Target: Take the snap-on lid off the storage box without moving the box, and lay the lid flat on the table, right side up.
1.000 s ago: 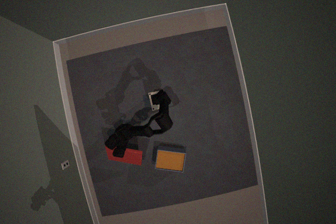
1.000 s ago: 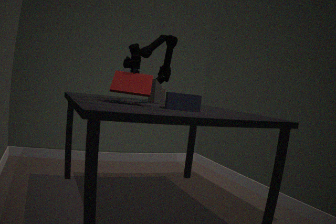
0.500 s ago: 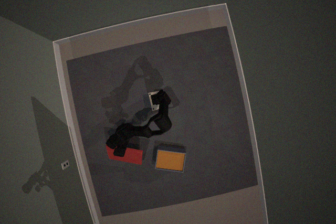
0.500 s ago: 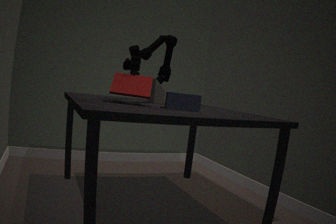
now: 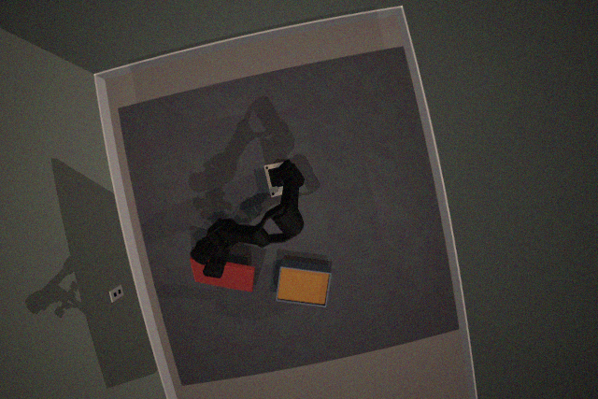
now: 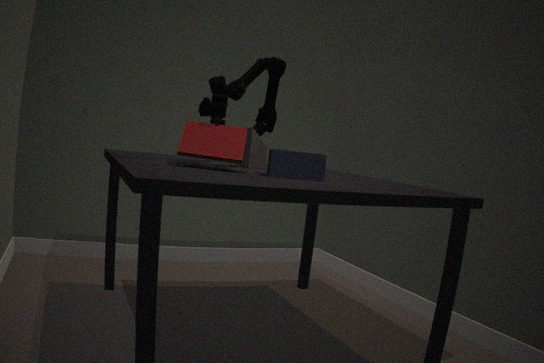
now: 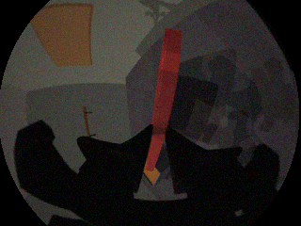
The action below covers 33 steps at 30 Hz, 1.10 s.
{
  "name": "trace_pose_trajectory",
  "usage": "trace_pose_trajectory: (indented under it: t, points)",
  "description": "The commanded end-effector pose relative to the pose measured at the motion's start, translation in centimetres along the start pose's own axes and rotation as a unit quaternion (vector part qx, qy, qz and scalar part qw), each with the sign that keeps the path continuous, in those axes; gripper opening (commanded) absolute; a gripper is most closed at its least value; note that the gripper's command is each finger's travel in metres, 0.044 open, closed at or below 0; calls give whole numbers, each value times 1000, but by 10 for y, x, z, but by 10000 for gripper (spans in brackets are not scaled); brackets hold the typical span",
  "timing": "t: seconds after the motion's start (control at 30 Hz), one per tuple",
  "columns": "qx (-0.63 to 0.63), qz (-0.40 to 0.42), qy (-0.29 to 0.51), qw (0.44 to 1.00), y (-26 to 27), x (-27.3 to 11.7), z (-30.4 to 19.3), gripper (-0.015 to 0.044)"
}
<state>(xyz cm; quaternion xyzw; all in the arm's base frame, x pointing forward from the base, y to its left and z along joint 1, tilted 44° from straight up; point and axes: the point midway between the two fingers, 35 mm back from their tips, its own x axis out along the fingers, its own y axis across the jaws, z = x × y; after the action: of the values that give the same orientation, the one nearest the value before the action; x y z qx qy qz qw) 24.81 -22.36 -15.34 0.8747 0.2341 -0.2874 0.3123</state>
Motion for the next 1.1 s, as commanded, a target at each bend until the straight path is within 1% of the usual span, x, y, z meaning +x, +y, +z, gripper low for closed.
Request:
trace_pose_trajectory:
  t: [0.0, 1.07]
  points:
    - [-1, 2, -1, 1000, -1, 2, 0, 0]
    - [0, 2, -1, 1000, -21, 18, 0, 0]
